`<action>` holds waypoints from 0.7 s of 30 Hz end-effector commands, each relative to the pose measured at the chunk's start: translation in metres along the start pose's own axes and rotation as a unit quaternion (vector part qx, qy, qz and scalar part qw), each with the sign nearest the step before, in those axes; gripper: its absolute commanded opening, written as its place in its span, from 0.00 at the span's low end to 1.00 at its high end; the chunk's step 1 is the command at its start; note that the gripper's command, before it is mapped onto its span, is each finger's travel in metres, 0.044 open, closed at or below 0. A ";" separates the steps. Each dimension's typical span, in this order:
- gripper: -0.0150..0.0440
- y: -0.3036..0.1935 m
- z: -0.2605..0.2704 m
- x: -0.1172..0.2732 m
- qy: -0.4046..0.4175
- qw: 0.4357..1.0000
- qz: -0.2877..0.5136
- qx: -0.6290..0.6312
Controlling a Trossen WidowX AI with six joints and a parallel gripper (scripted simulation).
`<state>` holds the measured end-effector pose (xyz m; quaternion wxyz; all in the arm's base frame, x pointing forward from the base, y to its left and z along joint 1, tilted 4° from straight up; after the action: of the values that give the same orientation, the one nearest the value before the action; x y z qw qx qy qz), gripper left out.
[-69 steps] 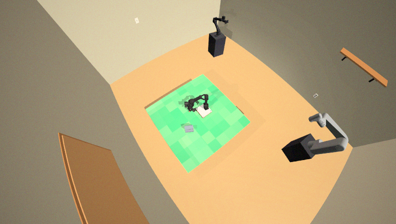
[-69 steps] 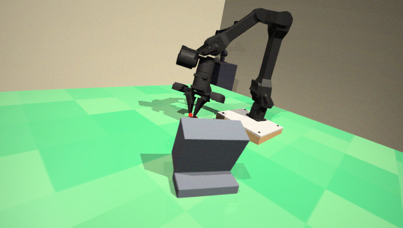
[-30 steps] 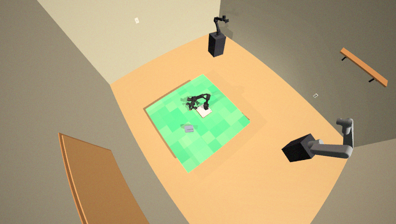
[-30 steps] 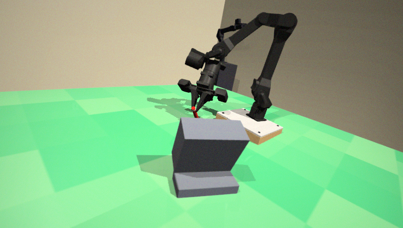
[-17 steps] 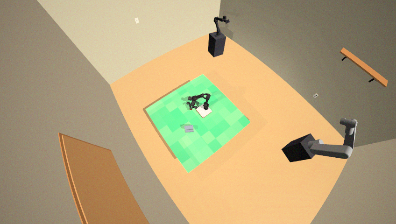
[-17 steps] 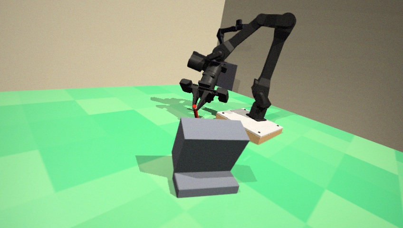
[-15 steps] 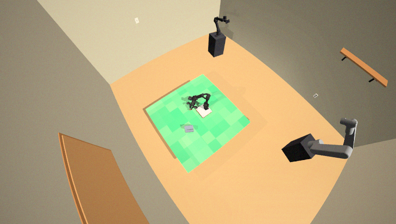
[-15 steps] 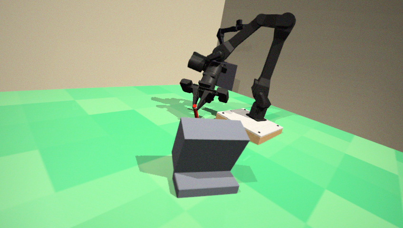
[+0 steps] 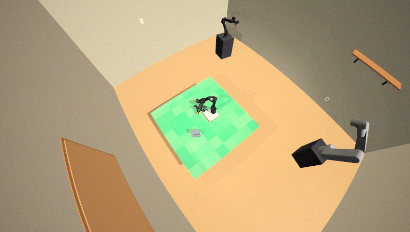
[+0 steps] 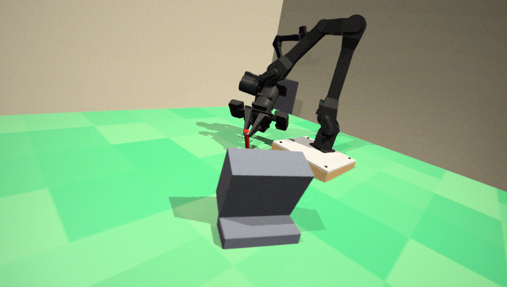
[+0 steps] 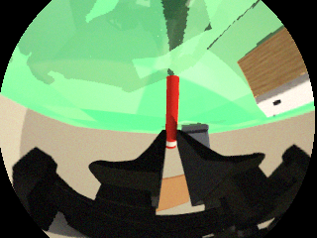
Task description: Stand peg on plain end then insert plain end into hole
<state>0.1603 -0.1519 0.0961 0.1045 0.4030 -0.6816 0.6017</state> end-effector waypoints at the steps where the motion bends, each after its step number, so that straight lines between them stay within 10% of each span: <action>1: 0.34 0.005 0.001 0.002 -0.007 1.000 0.018 0.000; 21: 0.34 0.032 0.007 0.009 -0.029 0.994 0.101 0.000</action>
<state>0.1382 -0.1624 0.0789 0.0355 0.3580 -0.7167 0.5974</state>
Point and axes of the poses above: the point midway between the two fingers, 35 mm back from their tips, its own x axis back along the fingers, its own z axis across the jaws, y = z × x, the point moved 10 cm from there along x, back along the fingers, and after that the axes turned 15 degrees about -x, right-handed, at the moved point
